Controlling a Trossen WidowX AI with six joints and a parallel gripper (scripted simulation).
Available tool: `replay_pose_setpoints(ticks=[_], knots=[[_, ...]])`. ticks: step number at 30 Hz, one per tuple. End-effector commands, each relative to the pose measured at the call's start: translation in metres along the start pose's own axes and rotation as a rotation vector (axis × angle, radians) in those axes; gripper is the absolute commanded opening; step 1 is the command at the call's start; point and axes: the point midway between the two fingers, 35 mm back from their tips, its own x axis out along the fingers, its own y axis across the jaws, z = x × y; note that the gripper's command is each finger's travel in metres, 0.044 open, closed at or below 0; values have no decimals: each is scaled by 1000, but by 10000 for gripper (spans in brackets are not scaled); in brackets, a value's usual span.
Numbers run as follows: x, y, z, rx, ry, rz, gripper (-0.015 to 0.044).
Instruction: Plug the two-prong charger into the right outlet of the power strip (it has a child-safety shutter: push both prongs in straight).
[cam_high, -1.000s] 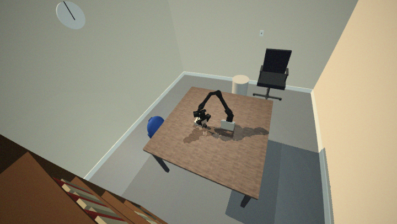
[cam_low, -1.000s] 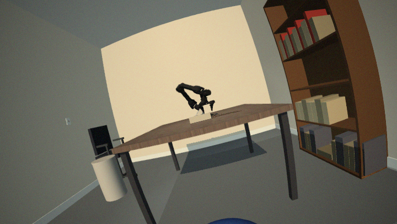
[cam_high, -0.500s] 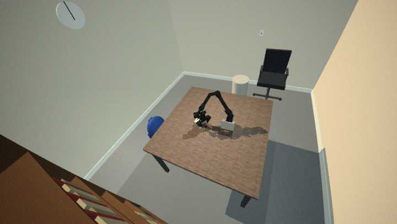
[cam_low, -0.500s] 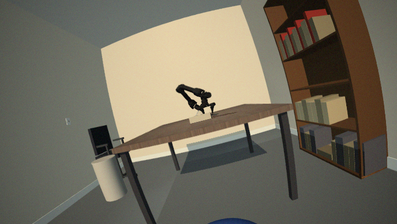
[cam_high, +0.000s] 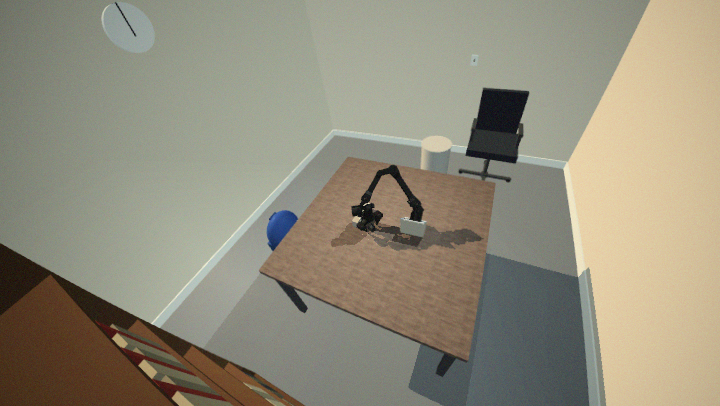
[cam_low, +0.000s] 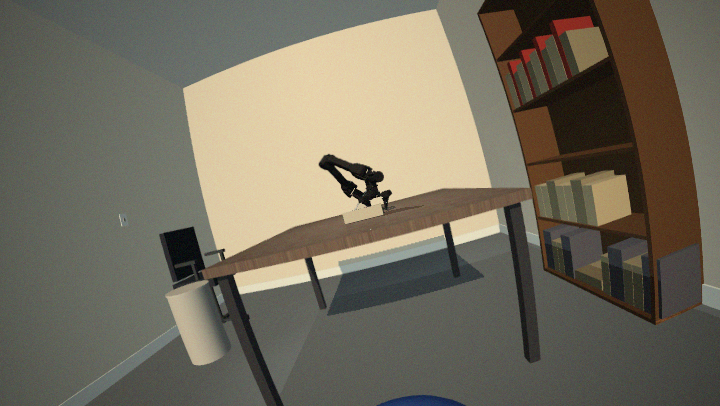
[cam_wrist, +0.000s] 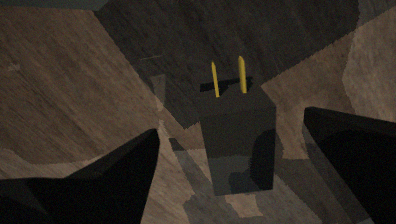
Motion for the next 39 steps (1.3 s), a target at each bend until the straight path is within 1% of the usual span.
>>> replay_pose_setpoints(ticks=[1, 13, 19, 22, 32, 39], knots=[[4, -1, -2, -8, 1, -8, 440], [1, 0, 0, 0, 1, -1, 125], [1, 0, 0, 0, 1, -1, 85], [-4, 0, 0, -1, 1, -1, 6], [-51, -1, -9, -8, 3, -5, 0], [-54, -3, -8, -22, 3, -5, 0]])
